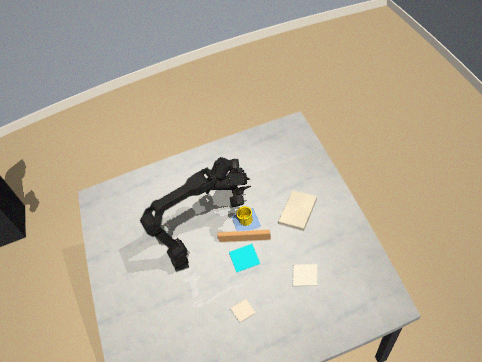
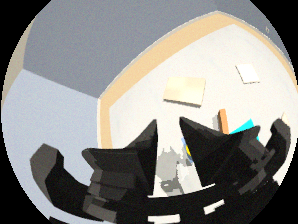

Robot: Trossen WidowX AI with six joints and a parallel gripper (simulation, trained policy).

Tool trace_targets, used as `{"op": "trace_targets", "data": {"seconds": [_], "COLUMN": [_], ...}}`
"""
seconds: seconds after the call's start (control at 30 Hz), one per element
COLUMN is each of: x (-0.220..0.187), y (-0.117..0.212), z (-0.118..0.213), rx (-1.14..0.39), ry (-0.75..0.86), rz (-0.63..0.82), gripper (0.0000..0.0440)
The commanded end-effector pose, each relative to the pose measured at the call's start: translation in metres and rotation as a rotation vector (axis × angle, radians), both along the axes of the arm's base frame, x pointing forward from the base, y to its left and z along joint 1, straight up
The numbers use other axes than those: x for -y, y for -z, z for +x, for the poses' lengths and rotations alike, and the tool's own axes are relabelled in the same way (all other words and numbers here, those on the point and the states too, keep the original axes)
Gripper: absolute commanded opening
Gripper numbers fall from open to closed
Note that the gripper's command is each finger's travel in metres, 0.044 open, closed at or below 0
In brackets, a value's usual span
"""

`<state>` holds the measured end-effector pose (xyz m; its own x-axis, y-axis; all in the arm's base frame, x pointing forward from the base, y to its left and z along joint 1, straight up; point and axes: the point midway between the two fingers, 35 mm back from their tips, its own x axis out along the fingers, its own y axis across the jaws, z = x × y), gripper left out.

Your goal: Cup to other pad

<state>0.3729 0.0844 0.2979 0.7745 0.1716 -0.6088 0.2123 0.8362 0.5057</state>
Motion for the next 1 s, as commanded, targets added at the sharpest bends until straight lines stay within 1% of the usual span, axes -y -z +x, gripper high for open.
{"op": "trace_targets", "data": {"seconds": [0.0,0.5,0.97], "x": [-0.005,-0.019,-0.019], "y": [-0.001,0.022,0.054], "z": [0.001,-0.001,-0.007], "rx": [-0.045,-0.282,-0.499], "ry": [0.019,0.129,0.241], "rz": [0.036,0.114,0.099], "gripper": [0.0133,0.0137,0.0136]}}
